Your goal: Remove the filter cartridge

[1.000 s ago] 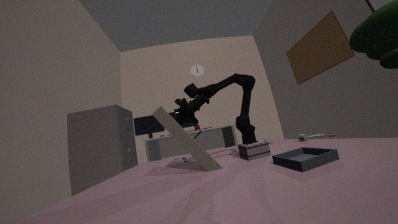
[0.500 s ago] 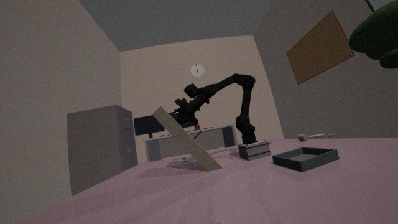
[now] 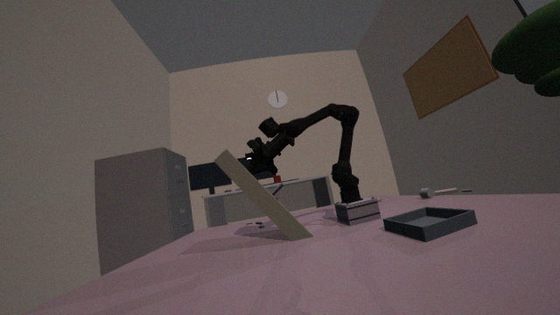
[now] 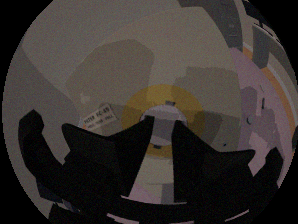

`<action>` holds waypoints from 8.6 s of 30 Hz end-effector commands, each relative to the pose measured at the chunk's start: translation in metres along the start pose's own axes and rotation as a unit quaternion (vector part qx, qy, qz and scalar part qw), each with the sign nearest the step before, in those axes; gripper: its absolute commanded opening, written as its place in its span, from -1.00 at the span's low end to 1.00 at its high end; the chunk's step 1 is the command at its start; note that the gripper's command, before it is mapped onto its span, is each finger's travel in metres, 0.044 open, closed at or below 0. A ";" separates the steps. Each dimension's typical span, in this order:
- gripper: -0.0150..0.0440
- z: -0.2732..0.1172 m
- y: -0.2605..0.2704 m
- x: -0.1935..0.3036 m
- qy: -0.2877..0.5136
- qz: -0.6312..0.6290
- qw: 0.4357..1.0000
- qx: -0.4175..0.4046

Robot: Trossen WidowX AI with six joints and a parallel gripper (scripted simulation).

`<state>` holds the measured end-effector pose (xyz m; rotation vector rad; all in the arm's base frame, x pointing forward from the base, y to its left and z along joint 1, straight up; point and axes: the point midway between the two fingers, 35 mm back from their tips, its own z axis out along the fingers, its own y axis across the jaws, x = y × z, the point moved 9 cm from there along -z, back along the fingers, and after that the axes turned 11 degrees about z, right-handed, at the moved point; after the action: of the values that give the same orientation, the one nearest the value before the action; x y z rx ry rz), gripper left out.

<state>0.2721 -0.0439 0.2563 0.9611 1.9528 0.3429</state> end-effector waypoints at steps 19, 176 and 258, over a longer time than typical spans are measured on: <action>-0.49 0.005 0.001 0.000 -0.001 -0.366 0.931 -0.002; 0.54 -0.039 -0.031 0.024 0.193 -0.272 0.938 0.098; -0.49 -0.093 0.059 0.031 0.198 -0.272 0.937 0.098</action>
<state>0.2145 0.0201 0.3224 0.4454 2.5766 0.0177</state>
